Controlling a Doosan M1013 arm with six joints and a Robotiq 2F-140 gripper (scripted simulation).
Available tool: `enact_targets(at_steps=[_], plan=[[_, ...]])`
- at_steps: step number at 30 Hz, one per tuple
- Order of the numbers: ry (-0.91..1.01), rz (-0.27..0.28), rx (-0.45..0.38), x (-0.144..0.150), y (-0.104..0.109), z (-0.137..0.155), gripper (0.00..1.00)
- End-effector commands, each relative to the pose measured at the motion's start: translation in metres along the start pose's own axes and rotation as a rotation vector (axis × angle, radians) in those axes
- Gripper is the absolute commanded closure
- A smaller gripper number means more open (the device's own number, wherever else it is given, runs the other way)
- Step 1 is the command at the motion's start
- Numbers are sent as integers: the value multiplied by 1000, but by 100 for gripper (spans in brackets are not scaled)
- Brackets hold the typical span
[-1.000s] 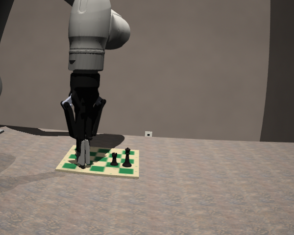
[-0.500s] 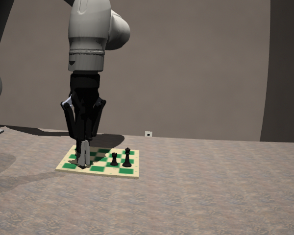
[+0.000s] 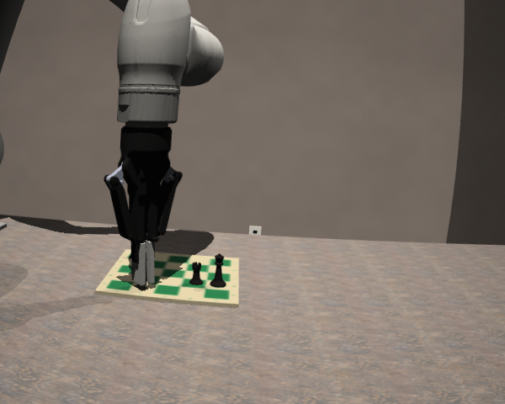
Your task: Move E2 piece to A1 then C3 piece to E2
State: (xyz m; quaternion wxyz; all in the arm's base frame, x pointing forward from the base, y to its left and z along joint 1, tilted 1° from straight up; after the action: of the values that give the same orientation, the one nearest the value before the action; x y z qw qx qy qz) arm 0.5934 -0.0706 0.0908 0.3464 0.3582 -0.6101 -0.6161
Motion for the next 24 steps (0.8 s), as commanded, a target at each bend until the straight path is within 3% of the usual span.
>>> enact_targets(at_steps=[1, 24], plan=[[0, 0, 0, 0, 0, 0, 100], [0, 0, 0, 0, -3, 0, 100]])
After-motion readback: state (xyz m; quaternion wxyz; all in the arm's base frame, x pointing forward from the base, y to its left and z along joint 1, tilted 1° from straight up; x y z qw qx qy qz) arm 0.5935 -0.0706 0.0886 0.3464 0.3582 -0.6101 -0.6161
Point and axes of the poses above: the point where the finger pads meet when closed, its own y axis back along the fingers, its own x axis across the jaws, z = x × y, the point moved 5 cm from there along y, back along the fingers, and after that the axes turned 12 degrees about y, right-handed, at the moved point
